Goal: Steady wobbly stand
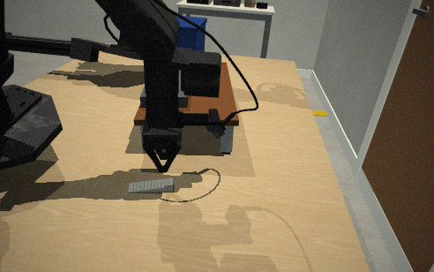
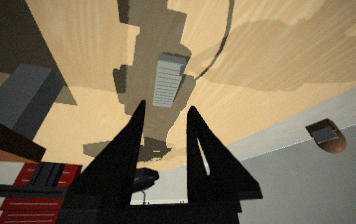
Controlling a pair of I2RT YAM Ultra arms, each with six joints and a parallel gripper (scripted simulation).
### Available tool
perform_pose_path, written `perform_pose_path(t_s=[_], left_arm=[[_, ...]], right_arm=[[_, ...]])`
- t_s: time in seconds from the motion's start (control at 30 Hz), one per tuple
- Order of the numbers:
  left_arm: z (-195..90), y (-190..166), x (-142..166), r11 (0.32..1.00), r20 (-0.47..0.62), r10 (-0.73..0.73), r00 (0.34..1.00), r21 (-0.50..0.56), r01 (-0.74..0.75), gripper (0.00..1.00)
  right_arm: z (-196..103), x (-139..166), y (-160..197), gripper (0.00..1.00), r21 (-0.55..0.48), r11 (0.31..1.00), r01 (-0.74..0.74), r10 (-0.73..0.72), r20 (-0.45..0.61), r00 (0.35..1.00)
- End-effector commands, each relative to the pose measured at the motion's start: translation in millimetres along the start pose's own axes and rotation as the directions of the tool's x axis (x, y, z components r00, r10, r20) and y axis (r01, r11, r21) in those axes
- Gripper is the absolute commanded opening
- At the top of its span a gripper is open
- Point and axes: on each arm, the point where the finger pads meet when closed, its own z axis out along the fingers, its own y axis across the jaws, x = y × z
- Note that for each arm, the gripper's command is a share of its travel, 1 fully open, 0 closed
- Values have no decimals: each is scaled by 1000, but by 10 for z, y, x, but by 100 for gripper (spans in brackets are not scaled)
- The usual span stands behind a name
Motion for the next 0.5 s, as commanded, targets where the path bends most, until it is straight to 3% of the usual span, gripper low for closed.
perform_pose_path(t_s=[0.0, 0.17, 0.33, 0.37, 0.4, 0.43, 0.47], left_arm=[[-133, -93, -364, 999, 94, 5, 996, 31, -8, 100], [-76, -76, -237, 1000, 57, 4, 998, 26, -6, 100], [-145, -100, -344, 999, 84, 5, 996, 33, -8, 100], [-145, -100, -344, 999, 84, 5, 996, 33, -8, 100], [-145, -100, -344, 999, 84, 5, 996, 33, -8, 100], [-145, -100, -344, 999, 84, 5, 996, 33, -8, 100], [-145, -100, -344, 999, 84, 5, 996, 33, -8, 100]], right_arm=[[-24, 31, 64, 43, -14, 1000, 8, -7, 1, 1000], [-20, 36, 65, 43, -14, 1000, 8, -8, 0, 1000], [-20, 36, 65, 43, -14, 1000, 8, -8, 1, 1000], [162, 70, -7, 43, 14, 1000, 14, -14, -23, 1000], [-145, -197, -49, 43, 25, 1000, 4, -6, 82, 997], [29, -82, 24, 43, 5, 1000, 18, -18, 14, 1000], [47, -63, 32, 43, -6, 1000, 8, -8, 14, 1000]])
